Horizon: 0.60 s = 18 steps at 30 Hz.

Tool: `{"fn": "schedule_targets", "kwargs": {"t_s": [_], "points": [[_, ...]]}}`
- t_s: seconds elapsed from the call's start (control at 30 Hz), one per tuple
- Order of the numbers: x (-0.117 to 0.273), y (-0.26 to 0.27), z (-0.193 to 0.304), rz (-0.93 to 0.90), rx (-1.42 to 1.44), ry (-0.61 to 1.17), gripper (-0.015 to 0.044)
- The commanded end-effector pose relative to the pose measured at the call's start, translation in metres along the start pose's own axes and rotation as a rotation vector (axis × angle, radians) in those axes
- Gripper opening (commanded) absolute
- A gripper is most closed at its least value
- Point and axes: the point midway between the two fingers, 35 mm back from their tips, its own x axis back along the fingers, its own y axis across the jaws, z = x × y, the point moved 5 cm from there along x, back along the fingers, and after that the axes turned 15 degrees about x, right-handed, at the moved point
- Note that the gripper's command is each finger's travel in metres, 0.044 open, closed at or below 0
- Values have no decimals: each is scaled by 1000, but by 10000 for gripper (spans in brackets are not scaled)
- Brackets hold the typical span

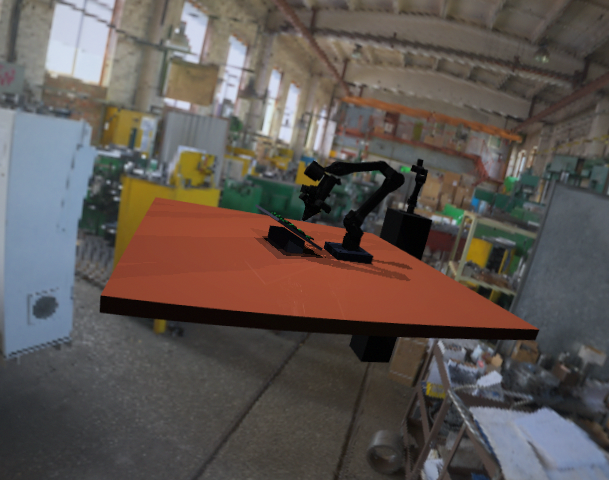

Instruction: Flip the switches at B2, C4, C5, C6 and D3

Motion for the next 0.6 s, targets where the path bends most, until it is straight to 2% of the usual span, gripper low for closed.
{"fn": "schedule_targets", "kwargs": {"t_s": [0.0,0.33,0.47,0.57], "points": [[23,0,-2,5,5,-10,0],[21,-23,4,7,6,-10,0],[-10,-23,6,13,6,-33,0],[-12,-23,6,14,6,-35,0]]}}
